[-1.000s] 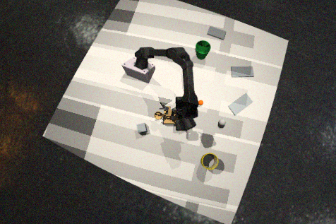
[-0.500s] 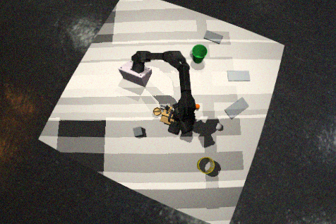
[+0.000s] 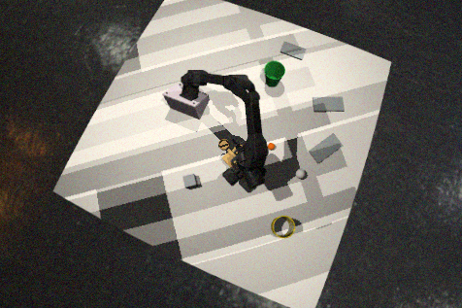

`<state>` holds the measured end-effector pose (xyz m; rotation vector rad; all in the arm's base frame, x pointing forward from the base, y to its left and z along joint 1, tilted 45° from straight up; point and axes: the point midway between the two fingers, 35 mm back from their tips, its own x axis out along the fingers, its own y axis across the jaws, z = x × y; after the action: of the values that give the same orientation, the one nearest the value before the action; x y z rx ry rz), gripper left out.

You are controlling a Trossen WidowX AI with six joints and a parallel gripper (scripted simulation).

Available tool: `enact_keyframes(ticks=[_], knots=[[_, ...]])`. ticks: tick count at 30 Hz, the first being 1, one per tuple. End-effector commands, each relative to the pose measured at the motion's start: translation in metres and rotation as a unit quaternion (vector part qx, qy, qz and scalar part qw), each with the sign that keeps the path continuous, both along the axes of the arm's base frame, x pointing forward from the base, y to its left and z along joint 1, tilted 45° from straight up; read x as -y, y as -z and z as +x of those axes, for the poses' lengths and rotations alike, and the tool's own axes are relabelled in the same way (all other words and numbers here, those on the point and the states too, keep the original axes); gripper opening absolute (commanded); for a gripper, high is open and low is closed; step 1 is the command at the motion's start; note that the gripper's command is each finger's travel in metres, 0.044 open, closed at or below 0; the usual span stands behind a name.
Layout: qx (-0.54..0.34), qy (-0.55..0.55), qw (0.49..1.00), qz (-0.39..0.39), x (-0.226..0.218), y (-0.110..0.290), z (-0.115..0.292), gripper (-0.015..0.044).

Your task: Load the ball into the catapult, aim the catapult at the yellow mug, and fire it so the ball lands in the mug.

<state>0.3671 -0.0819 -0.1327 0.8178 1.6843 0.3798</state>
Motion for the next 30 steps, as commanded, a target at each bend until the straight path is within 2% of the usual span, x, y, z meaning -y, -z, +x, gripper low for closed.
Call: enact_keyframes(ticks=[1,30], knots=[[-0.026,0.033,0.999,-0.007,0.011,0.004,0.0,0.0],[-0.026,0.034,0.999,-0.006,-0.013,0.033,-0.002,0.0]])
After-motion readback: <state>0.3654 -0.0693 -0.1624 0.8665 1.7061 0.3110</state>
